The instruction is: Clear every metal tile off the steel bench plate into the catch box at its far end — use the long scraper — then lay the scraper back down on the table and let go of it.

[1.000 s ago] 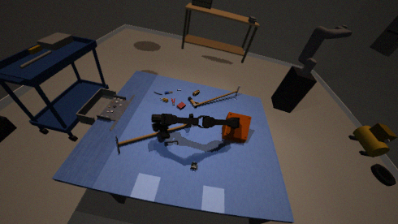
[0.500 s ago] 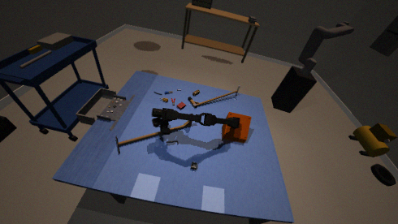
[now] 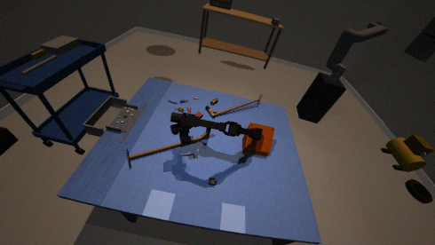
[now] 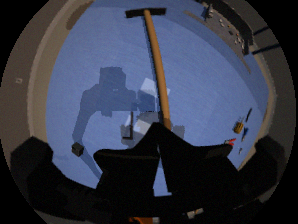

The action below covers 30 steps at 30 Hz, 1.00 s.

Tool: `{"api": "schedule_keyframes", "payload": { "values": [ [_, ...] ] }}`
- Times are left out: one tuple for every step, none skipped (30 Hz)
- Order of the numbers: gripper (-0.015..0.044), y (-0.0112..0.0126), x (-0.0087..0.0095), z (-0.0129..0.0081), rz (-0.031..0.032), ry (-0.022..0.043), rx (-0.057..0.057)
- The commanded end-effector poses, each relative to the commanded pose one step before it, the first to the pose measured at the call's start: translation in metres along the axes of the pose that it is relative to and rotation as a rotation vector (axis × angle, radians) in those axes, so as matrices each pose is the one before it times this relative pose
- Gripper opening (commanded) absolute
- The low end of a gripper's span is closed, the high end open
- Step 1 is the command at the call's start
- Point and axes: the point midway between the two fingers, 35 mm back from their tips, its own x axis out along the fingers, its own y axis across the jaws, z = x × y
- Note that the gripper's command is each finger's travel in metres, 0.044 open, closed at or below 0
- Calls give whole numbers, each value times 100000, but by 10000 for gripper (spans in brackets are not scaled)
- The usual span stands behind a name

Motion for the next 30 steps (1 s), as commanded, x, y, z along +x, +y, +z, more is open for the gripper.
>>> {"api": "schedule_keyframes", "payload": {
  "values": [
    [0,470,-1777,-820,60,878,2399],
    [0,132,-423,-187,-80,155,533],
    [0,133,-420,-192,-76,153,534],
    [0,134,-417,-198,-73,152,536],
    [0,136,-413,-204,-69,150,537],
    [0,137,-410,-209,-65,149,538],
    [0,114,-336,-177,-51,122,445],
    [0,68,-200,-108,-29,73,267],
    [0,23,-67,-36,-10,24,89],
    [0,0,0,0,0,0,0],
    [0,-5,42,0,-4,5,-2],
    [0,-10,85,-1,-9,9,-4],
    [0,-15,128,-1,-13,13,-6],
    [0,-19,171,-2,-17,17,-9],
    [0,-23,211,-4,-20,21,-10],
    [0,-25,243,-6,-23,23,-11],
    [0,-25,256,-8,-23,23,-12],
    [0,-24,258,-9,-22,22,-11],
    [0,-23,258,-11,-21,20,-11],
    [0,-22,258,-12,-20,19,-11],
    [0,-21,258,-14,-18,18,-10],
    [0,-19,258,-16,-17,17,-10],
    [0,-18,258,-17,-16,15,-9],
    [0,-17,258,-19,-15,14,-9],
    [0,-16,263,-21,-14,13,-9],
    [0,-15,263,-23,-13,12,-8],
    [0,-14,263,-24,-12,11,-8],
    [0,-13,262,-26,-10,9,-7],
    [0,-11,262,-28,-9,8,-7],
    [0,-10,262,-29,-8,7,-6]
  ]
}}
